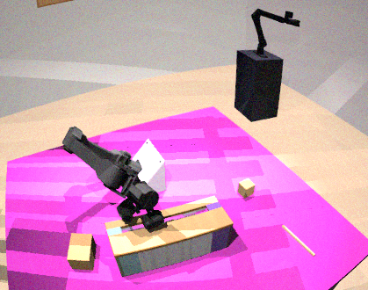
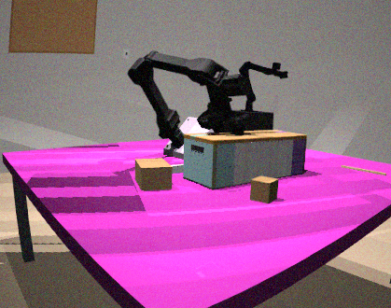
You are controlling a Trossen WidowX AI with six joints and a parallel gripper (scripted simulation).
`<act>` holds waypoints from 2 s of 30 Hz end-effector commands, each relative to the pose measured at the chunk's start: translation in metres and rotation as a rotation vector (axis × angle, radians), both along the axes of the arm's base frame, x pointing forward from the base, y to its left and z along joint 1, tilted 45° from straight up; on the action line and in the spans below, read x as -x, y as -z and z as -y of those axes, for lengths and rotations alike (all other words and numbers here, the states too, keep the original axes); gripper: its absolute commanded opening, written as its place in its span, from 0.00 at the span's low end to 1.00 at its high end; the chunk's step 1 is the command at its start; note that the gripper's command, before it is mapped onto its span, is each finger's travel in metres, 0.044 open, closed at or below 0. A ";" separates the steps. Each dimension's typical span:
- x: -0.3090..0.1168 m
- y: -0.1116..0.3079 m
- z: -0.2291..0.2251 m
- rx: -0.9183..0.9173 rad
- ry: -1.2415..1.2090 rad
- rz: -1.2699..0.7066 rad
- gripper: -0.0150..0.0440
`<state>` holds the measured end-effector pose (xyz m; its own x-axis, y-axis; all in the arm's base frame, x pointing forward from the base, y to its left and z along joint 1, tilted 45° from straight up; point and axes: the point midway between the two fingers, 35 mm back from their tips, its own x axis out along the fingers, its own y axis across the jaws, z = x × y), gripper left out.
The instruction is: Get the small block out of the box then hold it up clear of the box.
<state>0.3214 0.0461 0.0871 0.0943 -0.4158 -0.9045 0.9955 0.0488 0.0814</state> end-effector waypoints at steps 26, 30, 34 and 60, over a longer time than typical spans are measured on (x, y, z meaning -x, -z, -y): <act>-0.001 0.041 -0.038 -0.002 0.001 0.000 0.93; -0.001 0.048 -0.045 -0.003 0.001 0.000 0.93; -0.002 0.055 -0.052 -0.003 0.001 0.000 0.93; -0.003 0.101 -0.100 -0.006 0.001 0.001 0.93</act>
<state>0.3225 0.1387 -0.0106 0.0880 -0.4186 -0.9039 0.9960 0.0484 0.0746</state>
